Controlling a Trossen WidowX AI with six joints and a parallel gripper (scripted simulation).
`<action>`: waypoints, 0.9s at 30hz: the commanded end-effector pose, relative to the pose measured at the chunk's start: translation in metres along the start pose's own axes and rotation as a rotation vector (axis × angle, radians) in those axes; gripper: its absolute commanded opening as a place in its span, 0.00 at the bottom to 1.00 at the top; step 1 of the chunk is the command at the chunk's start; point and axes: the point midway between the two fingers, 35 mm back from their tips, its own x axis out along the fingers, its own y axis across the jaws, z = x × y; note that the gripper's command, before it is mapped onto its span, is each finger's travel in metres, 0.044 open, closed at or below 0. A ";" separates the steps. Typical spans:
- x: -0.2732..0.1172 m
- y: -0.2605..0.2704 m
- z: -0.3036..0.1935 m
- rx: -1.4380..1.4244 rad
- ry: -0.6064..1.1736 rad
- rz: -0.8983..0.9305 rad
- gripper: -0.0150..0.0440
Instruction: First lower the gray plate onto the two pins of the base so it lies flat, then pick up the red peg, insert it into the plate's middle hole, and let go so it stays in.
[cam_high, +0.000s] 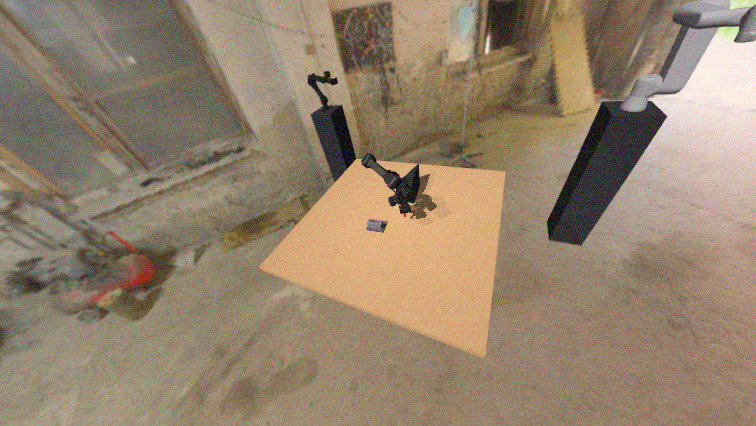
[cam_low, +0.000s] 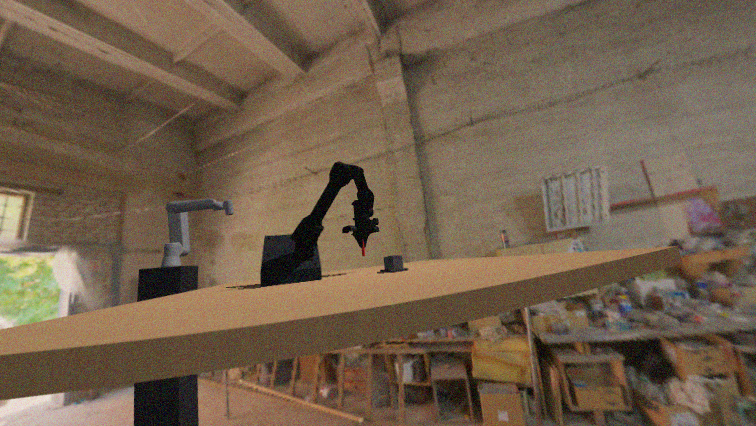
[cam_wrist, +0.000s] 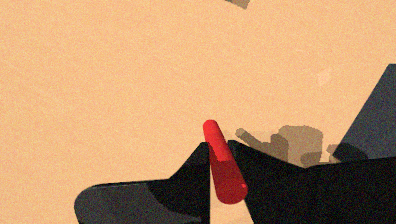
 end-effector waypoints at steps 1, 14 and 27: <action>-0.002 0.003 0.011 -0.002 0.000 0.006 0.25; -0.005 0.008 0.049 -0.002 0.005 0.010 0.25; -0.006 0.009 0.087 -0.001 0.005 0.012 0.25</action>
